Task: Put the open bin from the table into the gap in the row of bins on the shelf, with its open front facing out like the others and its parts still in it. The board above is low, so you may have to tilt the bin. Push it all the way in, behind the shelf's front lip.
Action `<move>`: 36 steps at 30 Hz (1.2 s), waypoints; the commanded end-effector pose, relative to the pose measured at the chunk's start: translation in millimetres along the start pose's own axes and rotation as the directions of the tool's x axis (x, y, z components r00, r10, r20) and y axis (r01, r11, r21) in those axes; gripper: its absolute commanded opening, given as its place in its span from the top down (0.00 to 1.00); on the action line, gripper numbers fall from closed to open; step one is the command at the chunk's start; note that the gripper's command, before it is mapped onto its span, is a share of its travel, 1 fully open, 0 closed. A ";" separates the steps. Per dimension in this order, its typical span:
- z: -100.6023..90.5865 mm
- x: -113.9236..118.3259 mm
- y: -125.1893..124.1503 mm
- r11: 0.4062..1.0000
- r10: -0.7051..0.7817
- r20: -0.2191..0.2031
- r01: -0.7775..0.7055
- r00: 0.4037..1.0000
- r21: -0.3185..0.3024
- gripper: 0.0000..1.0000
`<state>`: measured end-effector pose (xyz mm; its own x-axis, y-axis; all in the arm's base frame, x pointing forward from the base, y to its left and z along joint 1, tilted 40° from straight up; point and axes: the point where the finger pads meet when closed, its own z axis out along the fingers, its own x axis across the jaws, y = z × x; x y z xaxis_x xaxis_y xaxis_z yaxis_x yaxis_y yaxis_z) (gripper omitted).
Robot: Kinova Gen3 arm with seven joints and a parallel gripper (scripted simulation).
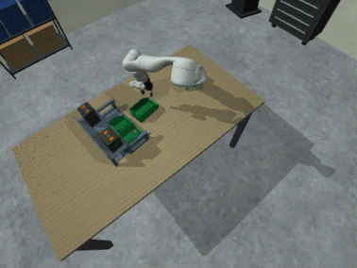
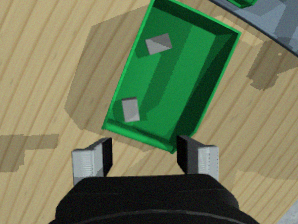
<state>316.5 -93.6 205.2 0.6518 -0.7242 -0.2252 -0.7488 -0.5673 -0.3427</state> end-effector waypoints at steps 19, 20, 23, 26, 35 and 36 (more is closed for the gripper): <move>-2.9 -2.5 -4.8 0.998 0.057 0.007 -0.057 0.998 0.036 0.00; -2.7 -3.7 -5.6 0.997 0.067 0.011 -0.067 0.998 0.041 0.00; -2.8 -3.5 -5.6 0.997 0.066 0.010 -0.067 0.998 0.041 0.00; -3.2 -3.8 -6.8 0.996 0.075 0.012 -0.075 0.997 0.047 0.00; -3.9 -4.3 -8.9 0.994 0.092 0.015 -0.092 0.996 0.059 0.00; -4.0 -4.2 -9.0 0.994 0.091 0.015 -0.092 0.996 0.059 0.00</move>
<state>320.3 -86.6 211.0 0.5953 -0.7593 -0.2627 -0.7889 -0.4904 -0.3704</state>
